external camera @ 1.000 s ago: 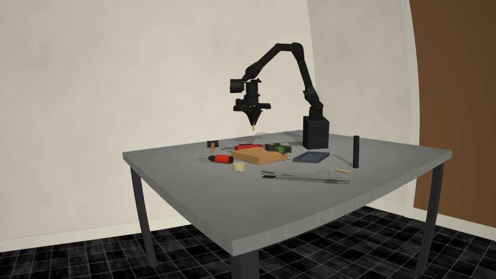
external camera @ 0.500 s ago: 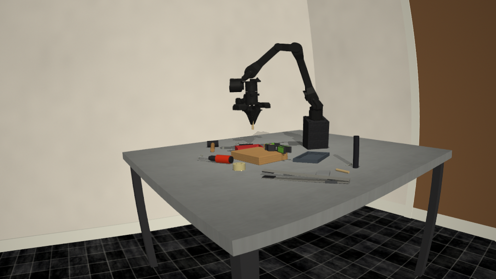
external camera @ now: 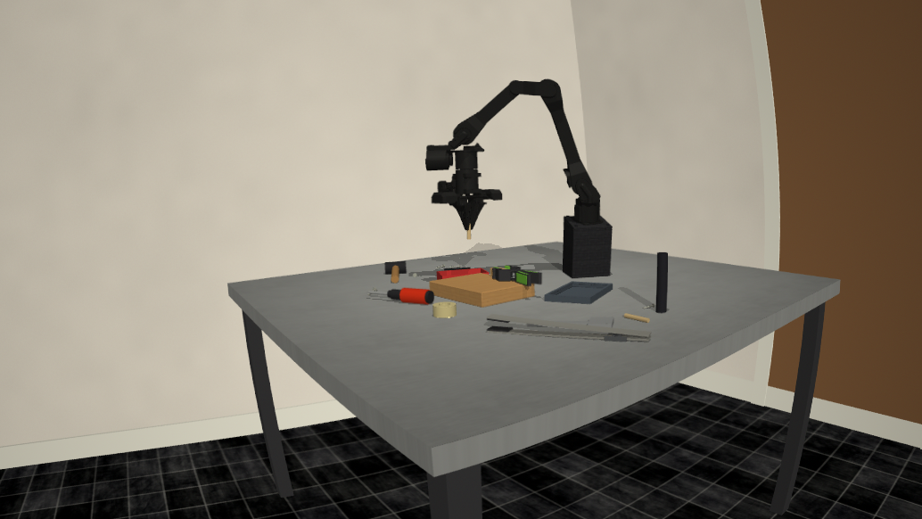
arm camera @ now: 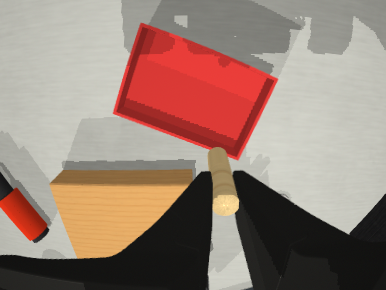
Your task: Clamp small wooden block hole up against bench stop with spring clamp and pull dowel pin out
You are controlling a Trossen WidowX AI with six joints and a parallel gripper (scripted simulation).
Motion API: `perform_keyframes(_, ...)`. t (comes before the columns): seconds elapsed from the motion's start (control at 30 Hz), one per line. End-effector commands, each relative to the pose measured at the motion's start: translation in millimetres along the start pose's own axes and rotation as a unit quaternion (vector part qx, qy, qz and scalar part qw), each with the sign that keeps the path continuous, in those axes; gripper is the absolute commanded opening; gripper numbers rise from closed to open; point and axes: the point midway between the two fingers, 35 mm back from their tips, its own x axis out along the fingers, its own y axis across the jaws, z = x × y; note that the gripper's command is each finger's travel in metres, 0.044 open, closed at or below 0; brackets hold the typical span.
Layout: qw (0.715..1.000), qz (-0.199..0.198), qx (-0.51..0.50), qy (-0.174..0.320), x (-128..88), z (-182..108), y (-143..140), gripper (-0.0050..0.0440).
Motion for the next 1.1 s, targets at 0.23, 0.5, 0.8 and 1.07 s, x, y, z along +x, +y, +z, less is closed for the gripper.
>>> perform_keyframes(0.23,1.0,-0.002,-0.001,0.004,15.8,0.9,0.2,0.0)
perform_keyframes(0.5,1.0,-0.002,-0.001,0.004,25.0,1.1,0.5,0.0)
perform_keyframes(0.8,1.0,-0.002,-0.001,0.004,38.7,1.2,0.6,0.0)
perform_keyframes(1.07,1.0,-0.002,-0.001,0.004,47.8,0.9,0.4,0.0)
